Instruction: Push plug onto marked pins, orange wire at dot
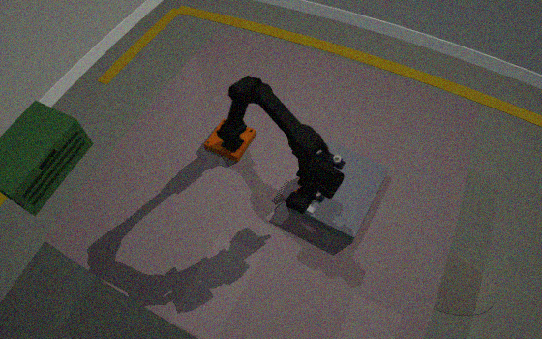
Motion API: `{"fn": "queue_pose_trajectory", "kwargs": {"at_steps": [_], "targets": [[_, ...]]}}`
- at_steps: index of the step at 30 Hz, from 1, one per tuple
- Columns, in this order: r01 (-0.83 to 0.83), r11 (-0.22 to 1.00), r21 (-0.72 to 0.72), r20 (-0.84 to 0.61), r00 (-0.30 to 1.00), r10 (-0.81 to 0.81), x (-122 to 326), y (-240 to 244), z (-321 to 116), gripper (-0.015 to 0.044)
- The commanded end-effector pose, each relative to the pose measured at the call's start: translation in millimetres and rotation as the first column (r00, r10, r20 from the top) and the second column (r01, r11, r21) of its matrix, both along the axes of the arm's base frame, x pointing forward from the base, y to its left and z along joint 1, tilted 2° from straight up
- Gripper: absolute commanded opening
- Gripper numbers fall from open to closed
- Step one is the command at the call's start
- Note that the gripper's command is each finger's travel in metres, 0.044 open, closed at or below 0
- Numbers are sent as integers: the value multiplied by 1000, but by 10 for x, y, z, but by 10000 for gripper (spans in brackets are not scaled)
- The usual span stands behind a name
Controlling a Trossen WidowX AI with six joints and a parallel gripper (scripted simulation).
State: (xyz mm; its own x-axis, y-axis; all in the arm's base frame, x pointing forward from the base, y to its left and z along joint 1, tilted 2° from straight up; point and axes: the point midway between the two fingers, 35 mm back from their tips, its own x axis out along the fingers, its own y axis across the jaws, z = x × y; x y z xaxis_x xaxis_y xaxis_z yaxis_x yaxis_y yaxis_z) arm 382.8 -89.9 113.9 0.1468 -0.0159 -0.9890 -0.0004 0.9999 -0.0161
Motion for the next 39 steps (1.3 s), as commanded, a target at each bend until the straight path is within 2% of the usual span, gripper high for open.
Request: {"fn": "queue_pose_trajectory", "kwargs": {"at_steps": [1,12,30,33,39], "targets": [[-3,1000,31,-104,995,6,-50,-53,-121,115],[-2,999,37,-125,992,7,-58,-58,-383,115],[-2,999,37,-125,992,7,-56,-54,-547,115],[-2,999,37,-125,992,7,-56,-54,-547,36],[-2,999,37,-125,992,7,-55,-55,-538,0]]}}
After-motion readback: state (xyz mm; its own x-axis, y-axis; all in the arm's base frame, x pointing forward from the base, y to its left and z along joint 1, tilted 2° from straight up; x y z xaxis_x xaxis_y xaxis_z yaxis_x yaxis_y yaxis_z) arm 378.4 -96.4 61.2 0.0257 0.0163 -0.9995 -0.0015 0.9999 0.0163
